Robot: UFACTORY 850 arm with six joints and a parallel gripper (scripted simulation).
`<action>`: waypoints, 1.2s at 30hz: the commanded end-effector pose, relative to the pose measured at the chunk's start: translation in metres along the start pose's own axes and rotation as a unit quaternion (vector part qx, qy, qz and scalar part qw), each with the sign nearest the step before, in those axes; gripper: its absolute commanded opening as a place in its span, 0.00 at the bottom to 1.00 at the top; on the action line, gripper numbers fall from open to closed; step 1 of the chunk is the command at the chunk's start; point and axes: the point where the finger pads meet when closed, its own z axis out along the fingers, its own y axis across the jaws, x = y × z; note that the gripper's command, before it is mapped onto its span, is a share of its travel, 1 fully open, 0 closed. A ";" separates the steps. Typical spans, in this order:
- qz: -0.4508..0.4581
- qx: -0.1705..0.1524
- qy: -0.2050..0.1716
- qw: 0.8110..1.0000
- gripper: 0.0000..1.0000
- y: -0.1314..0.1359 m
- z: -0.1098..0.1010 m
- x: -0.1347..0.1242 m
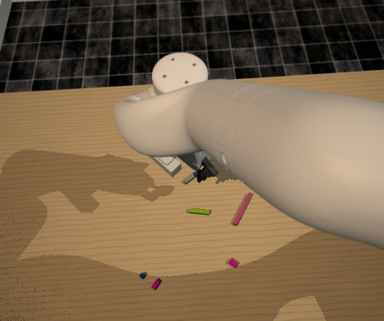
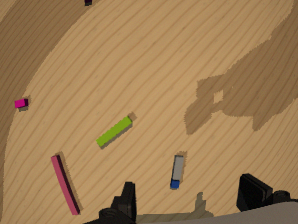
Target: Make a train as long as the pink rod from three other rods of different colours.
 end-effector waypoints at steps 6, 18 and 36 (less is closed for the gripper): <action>-0.155 -0.002 0.002 0.988 1.00 -0.009 0.002 0.008; -0.315 -0.002 0.002 0.949 1.00 -0.020 0.006 0.015; -0.543 -0.003 0.001 0.840 1.00 -0.037 0.011 0.025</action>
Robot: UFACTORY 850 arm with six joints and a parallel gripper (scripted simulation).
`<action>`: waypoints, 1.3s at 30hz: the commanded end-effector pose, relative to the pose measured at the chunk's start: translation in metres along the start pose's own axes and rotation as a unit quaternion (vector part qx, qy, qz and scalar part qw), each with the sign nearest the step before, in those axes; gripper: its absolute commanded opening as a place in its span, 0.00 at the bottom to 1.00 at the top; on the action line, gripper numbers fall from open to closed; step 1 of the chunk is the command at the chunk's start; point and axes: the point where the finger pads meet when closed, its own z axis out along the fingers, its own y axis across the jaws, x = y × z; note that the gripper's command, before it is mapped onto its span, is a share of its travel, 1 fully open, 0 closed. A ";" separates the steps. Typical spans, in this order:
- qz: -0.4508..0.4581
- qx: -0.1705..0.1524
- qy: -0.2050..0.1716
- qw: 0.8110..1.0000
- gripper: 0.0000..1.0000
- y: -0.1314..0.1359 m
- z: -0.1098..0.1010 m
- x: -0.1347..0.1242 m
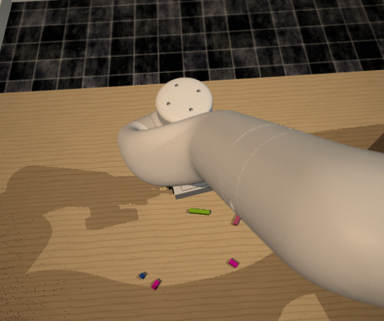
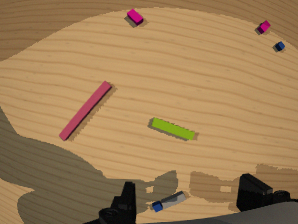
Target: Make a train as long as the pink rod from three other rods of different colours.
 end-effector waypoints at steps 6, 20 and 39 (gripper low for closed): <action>-0.155 -0.009 -0.001 0.988 1.00 0.000 0.002 0.012; -0.343 -0.009 -0.003 0.939 1.00 -0.001 0.006 0.027; -0.557 -0.007 -0.005 0.830 1.00 -0.003 0.011 0.045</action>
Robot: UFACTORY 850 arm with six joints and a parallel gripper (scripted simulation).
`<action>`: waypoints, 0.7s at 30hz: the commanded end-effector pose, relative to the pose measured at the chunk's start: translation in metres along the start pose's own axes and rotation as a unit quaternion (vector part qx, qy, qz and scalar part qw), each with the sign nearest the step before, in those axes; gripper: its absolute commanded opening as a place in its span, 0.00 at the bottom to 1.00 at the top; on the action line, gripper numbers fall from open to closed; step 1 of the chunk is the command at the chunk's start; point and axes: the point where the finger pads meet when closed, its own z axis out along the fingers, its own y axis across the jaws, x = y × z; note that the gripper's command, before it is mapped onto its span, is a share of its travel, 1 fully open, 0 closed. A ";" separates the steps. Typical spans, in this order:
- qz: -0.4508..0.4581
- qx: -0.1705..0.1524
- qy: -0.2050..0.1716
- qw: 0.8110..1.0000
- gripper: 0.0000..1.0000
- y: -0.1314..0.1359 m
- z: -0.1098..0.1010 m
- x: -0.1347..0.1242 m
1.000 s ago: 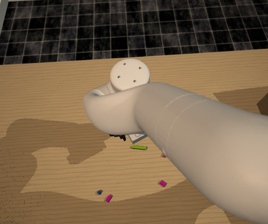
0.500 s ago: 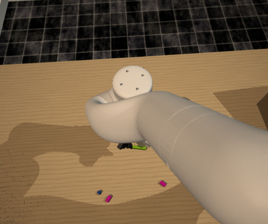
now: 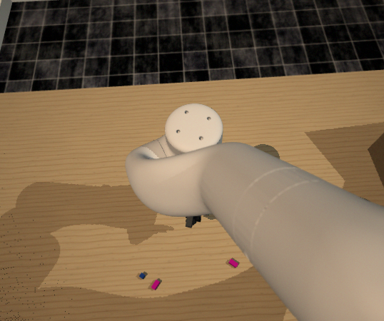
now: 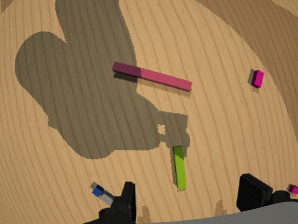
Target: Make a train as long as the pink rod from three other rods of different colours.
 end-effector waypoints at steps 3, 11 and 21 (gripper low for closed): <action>-0.056 -0.005 -0.008 0.998 1.00 0.003 0.000 0.002; -0.056 -0.005 -0.008 0.998 0.24 0.003 0.000 0.002; -0.056 -0.005 -0.008 0.998 0.24 0.003 0.000 0.002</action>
